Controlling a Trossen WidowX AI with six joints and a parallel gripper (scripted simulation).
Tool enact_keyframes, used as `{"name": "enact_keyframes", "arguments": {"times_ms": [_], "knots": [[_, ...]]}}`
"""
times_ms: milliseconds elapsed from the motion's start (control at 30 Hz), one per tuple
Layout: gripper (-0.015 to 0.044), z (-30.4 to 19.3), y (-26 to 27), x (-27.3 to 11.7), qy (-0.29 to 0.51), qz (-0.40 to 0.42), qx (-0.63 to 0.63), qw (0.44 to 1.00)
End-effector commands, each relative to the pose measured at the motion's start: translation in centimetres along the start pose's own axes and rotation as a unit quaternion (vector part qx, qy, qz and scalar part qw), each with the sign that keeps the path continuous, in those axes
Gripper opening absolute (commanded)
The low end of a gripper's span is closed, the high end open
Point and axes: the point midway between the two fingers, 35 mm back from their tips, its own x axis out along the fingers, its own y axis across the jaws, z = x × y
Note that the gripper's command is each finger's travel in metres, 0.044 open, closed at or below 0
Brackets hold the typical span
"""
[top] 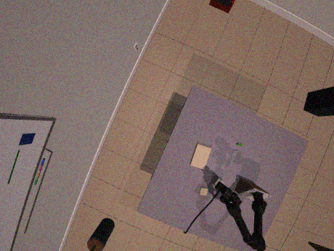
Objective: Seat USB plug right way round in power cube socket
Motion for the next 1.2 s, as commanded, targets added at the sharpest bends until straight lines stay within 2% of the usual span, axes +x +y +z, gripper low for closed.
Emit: {"name": "enact_keyframes", "arguments": {"times_ms": [0, 1167], "knots": [[0.0, 0.02, -0.02, 0.09, -0.002, 0.0, 0.001, 1.0], [0.0, 0.0, -0.02, 0.51, -0.002, 0.0, 0.001, 1.0]]}}
